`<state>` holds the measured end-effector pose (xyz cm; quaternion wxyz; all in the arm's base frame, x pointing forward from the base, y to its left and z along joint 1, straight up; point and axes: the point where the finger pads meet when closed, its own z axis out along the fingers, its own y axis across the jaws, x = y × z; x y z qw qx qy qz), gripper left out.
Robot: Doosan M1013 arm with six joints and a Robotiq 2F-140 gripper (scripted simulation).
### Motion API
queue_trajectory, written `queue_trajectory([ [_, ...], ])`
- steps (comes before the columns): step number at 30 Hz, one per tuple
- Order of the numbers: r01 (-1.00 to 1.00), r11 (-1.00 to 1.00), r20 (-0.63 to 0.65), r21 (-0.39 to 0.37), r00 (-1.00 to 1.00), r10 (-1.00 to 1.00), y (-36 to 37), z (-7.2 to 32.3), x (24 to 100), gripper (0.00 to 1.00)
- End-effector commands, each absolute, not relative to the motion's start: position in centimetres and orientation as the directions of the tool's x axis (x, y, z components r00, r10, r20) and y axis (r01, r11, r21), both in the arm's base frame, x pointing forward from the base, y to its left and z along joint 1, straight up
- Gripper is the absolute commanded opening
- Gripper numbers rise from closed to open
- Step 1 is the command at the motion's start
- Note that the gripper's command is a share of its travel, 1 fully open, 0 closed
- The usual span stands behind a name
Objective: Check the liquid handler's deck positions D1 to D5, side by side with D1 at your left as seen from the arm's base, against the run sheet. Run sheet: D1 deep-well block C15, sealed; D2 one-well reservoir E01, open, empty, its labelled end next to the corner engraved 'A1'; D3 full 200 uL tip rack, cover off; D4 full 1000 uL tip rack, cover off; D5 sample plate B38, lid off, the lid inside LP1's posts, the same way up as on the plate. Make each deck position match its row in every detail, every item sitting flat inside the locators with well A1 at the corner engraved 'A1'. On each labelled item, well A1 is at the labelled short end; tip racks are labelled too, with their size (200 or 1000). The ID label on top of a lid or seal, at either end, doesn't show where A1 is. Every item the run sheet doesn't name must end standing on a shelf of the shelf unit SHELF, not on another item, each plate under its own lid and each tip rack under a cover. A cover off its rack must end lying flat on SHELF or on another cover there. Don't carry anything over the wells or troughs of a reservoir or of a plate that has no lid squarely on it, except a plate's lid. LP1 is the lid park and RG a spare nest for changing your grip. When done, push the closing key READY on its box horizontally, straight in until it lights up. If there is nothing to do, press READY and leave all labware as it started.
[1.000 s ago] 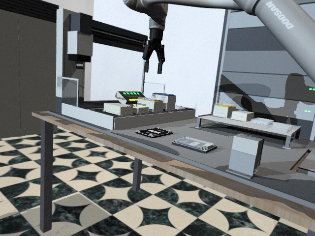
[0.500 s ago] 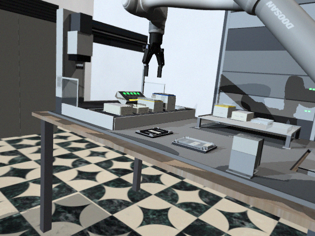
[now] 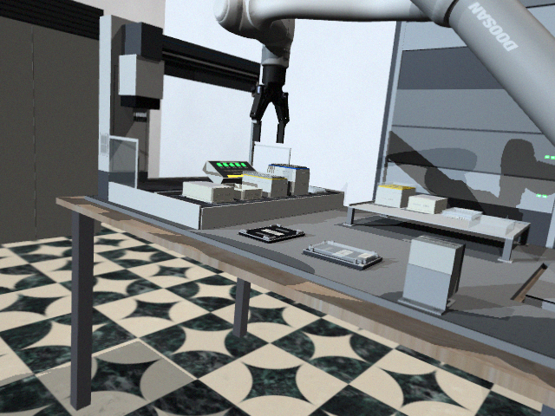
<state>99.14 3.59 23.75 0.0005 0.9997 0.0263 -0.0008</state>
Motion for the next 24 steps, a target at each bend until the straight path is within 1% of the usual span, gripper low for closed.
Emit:
queue_trajectory([
  [1,0.053,-0.999,0.0,0.0,0.999,0.053,3.6,23.2,99.2,0.79],
  [24,0.053,-0.999,0.0,0.0,0.999,0.053,3.6,20.0,99.2,0.79],
])
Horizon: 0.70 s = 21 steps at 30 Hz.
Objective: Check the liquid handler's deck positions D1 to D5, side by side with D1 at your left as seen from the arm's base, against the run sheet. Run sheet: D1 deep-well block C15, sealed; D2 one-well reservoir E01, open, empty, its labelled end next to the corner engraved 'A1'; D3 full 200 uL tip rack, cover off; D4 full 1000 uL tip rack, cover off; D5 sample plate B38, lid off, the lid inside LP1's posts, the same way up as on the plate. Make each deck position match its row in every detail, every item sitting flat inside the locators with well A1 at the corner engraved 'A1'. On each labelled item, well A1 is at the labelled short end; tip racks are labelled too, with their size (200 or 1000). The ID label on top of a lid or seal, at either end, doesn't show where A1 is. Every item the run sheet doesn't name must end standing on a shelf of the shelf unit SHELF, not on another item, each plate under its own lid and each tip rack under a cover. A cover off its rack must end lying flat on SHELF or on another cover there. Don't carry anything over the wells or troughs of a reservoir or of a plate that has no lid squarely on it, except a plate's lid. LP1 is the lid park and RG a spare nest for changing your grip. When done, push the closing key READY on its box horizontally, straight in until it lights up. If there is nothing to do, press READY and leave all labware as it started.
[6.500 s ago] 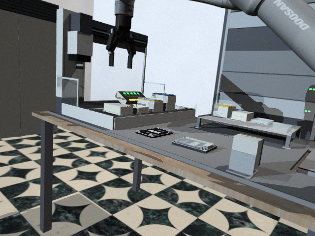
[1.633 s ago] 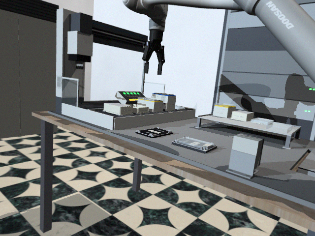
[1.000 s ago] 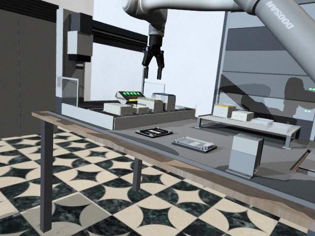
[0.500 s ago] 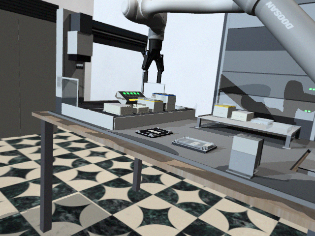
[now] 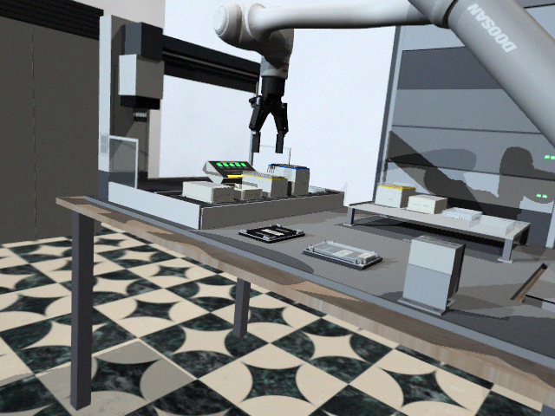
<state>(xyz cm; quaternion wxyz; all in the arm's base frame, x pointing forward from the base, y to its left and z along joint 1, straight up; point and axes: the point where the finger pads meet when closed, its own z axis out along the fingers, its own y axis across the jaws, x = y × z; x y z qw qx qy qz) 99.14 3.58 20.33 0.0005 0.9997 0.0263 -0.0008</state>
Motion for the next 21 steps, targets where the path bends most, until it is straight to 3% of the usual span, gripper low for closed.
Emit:
queue_trajectory([
  [1,0.053,-0.999,0.0,0.0,0.999,0.053,3.6,19.8,99.2,0.79],
  [21,0.053,-0.999,0.0,0.0,0.999,0.053,3.6,16.8,99.2,0.79],
])
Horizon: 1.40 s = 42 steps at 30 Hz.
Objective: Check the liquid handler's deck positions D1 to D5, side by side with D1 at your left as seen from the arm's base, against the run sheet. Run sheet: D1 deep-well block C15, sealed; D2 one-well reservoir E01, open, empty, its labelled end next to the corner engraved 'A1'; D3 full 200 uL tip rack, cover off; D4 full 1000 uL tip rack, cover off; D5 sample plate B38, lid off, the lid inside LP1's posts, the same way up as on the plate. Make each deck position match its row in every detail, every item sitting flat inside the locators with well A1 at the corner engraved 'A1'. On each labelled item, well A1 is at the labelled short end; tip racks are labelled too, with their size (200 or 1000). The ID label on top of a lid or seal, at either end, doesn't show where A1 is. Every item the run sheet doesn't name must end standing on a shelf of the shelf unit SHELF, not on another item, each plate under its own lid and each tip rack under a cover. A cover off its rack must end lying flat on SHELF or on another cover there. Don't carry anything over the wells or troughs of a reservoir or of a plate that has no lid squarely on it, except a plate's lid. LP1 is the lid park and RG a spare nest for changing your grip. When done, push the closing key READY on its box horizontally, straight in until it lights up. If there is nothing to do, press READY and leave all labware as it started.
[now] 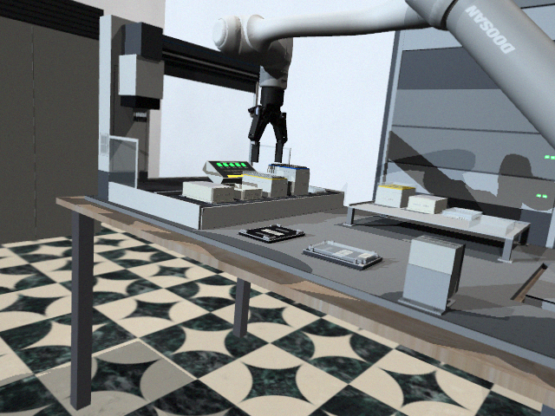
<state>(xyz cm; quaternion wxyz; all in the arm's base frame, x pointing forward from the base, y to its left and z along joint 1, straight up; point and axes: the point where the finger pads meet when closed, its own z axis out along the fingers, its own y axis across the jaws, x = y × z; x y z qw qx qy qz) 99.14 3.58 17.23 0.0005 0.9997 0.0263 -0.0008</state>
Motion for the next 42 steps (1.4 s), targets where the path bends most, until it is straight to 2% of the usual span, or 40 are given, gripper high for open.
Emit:
queue_trajectory([
  [1,0.053,-0.999,0.0,0.0,0.999,0.053,3.6,16.7,99.2,0.79],
  [33,0.052,-0.999,0.0,0.0,0.999,0.052,3.6,12.0,99.2,0.79],
  [42,0.052,-0.999,0.0,0.0,0.999,0.052,3.6,12.0,99.2,0.79],
])
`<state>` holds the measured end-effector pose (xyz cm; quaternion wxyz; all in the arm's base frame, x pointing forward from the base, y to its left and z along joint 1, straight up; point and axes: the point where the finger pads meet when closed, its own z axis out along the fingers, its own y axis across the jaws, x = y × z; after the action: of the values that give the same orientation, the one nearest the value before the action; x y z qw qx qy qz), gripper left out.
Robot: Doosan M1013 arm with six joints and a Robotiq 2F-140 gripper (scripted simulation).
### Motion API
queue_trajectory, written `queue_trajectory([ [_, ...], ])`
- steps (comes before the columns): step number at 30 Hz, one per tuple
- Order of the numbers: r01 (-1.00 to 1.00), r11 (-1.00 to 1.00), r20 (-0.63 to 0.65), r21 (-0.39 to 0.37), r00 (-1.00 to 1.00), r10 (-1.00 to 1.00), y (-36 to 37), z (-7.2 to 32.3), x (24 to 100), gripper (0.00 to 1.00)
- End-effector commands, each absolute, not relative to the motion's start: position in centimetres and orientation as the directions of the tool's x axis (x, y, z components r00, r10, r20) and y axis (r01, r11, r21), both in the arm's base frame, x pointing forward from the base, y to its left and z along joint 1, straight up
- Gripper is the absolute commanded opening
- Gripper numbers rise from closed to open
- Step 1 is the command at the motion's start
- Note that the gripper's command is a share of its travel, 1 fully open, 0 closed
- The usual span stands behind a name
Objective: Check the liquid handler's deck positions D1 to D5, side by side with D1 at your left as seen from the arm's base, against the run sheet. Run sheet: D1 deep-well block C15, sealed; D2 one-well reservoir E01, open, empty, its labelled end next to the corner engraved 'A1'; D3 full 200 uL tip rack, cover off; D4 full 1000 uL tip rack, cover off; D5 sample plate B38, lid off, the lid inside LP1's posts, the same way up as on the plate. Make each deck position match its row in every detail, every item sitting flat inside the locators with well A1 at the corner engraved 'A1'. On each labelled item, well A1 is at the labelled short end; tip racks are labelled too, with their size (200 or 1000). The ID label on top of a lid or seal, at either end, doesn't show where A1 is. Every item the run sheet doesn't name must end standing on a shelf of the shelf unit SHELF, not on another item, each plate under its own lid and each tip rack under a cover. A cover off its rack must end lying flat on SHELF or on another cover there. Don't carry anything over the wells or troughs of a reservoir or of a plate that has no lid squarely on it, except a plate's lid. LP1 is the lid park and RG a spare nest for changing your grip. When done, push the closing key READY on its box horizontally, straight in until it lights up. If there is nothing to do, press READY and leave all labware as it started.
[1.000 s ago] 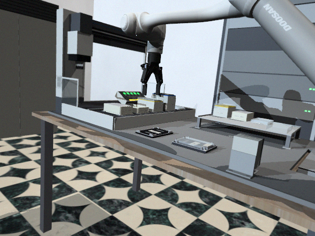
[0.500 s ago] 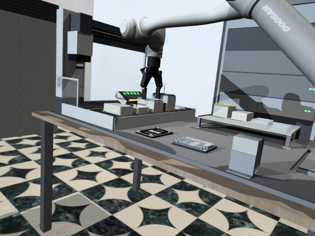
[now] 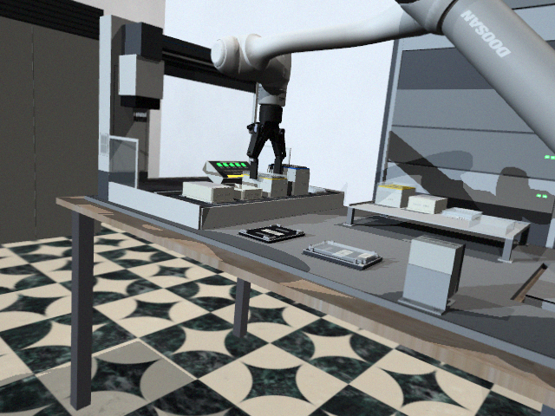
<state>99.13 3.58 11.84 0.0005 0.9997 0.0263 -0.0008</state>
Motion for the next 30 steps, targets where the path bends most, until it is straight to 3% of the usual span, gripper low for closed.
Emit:
queue_trajectory([
  [1,0.052,-0.999,0.0,0.0,0.999,0.052,3.59,11.97,99.16,0.79],
  [5,0.052,-0.999,0.0,0.0,0.999,0.052,3.59,11.98,99.16,0.79],
  [6,0.052,-0.999,0.0,0.0,0.999,0.052,3.59,11.98,99.16,0.1],
  [30,0.052,-0.999,0.0,0.0,0.999,0.052,3.59,11.98,99.16,0.1],
])
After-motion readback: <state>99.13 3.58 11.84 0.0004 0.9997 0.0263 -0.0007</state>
